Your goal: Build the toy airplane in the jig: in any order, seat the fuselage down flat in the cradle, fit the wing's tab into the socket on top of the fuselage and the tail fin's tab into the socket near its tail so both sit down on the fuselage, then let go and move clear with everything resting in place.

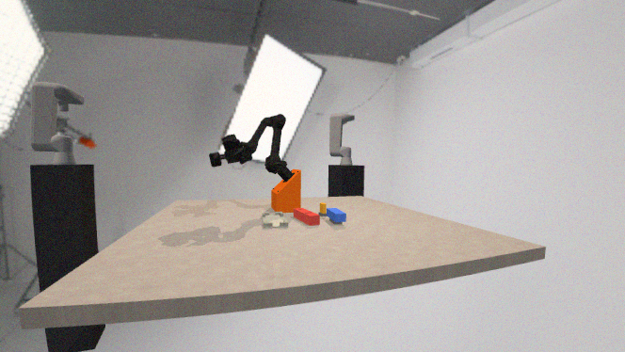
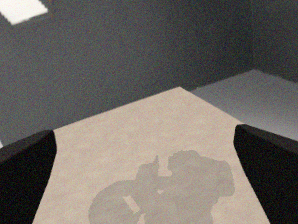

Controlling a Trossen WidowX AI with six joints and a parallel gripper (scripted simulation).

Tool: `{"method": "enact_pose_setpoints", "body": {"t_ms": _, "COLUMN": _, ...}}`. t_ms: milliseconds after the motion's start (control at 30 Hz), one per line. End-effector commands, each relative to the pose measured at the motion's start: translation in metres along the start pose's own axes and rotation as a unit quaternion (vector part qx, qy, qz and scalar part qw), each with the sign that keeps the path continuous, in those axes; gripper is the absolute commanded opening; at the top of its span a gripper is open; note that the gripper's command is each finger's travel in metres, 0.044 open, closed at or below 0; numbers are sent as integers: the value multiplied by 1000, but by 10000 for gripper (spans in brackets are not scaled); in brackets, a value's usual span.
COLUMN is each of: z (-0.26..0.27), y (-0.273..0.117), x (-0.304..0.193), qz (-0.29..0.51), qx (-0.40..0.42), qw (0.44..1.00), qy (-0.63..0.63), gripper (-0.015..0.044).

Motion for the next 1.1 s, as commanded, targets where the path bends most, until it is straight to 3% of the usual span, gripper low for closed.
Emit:
{"method": "enact_pose_setpoints", "body": {"t_ms": 0, "z": 0, "y": 0, "x": 0, "qz": 0, "qx": 0, "qw": 1000, "qy": 0, "gripper": 426}}
{"method": "enact_pose_setpoints", "body": {"t_ms": 133, "z": 1, "y": 23, "x": -15, "qz": 52, "qx": 4, "qw": 994, "qy": 93, "gripper": 440}}
{"method": "enact_pose_setpoints", "body": {"t_ms": 333, "z": 31, "y": 76, "x": -61, "qz": 226, "qx": 15, "qw": 942, "qy": 248, "gripper": 440}}
{"method": "enact_pose_setpoints", "body": {"t_ms": 567, "z": 100, "y": 107, "x": -97, "qz": 400, "qx": 33, "qw": 875, "qy": 272, "gripper": 440}}
{"method": "enact_pose_setpoints", "body": {"t_ms": 700, "z": 141, "y": 110, "x": -120, "qz": 509, "qx": 20, "qw": 828, "qy": 236, "gripper": 440}}
{"method": "enact_pose_setpoints", "body": {"t_ms": 867, "z": 202, "y": 98, "x": -149, "qz": 639, "qx": -13, "qw": 762, "qy": 105, "gripper": 440}}
{"method": "enact_pose_setpoints", "body": {"t_ms": 1067, "z": 267, "y": 67, "x": -169, "qz": 687, "qx": -56, "qw": 713, "qy": -125, "gripper": 440}}
Point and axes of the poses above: the point midway between the two fingers, 35 mm back from their tips, its own y axis out along the fingers, its own z axis across the jaws, x = y × z, the point moved 8 cm from there along -y, back along the fingers, and after that the axes turned 15 degrees about y, right-handed, at the moved point
